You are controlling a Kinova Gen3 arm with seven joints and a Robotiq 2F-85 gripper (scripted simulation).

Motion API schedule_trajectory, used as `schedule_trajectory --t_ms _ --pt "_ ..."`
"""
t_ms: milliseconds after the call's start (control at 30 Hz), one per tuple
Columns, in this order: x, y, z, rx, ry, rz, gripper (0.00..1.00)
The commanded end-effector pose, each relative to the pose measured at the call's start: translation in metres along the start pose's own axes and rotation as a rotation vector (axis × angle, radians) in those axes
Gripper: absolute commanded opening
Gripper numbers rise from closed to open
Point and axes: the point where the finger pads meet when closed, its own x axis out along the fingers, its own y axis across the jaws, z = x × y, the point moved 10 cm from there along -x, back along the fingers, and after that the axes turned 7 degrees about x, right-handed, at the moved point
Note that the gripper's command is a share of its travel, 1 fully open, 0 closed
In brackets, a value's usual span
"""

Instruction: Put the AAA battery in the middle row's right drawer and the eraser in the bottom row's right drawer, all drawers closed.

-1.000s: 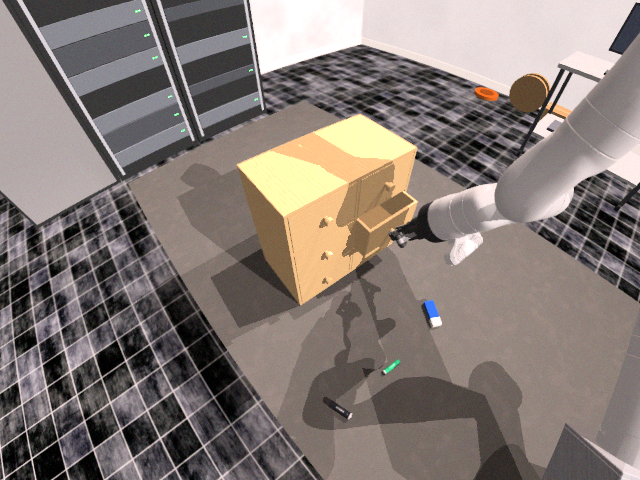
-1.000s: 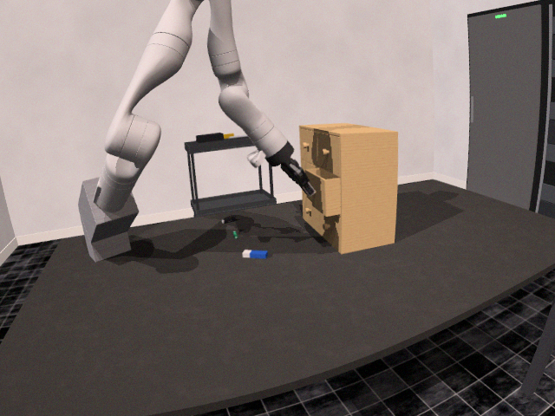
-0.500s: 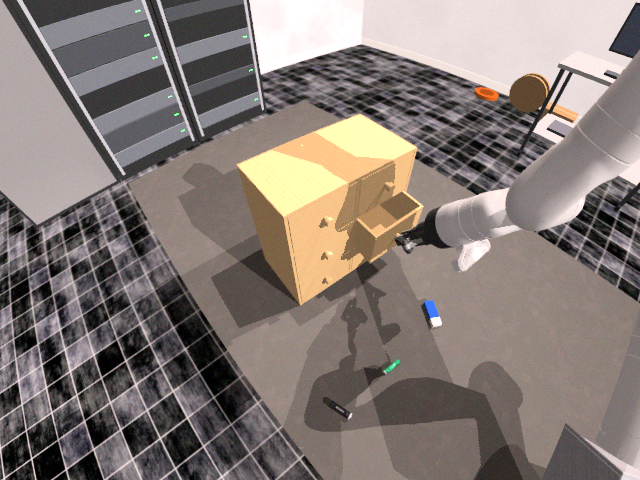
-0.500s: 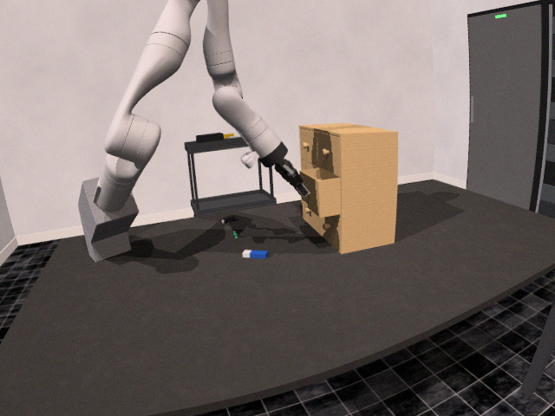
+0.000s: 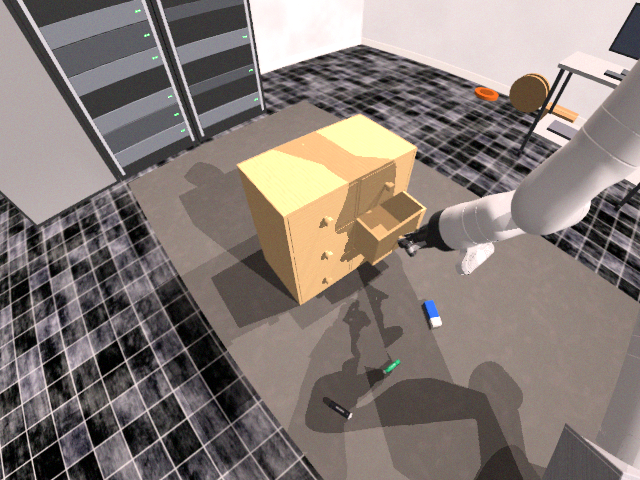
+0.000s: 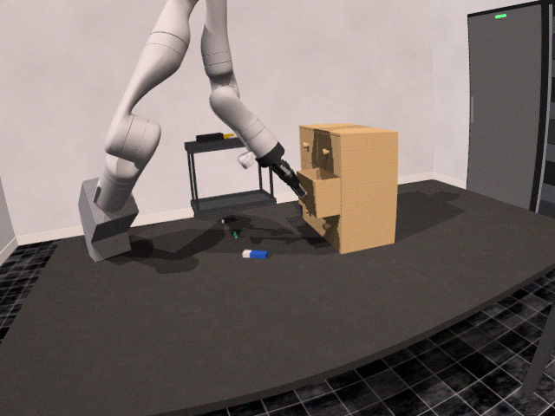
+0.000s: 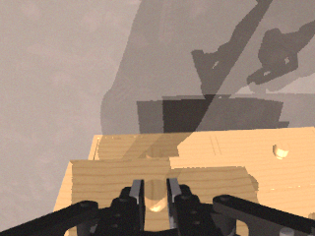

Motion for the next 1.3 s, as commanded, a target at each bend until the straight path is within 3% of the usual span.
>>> schedule_trajectory --t_ms 0,600,833,1267 --pt "-0.0019 -0.0005 -0.0018 0.008 -0.002 -0.002 0.13" --pt "-0.002 -0.0002 -0.0017 0.008 -0.003 -0.001 0.13" --pt "-0.002 -0.0001 -0.0016 0.008 -0.003 -0.001 0.29" --pt "-0.0045 -0.0009 -0.0054 0.007 -0.002 -0.002 0.33"
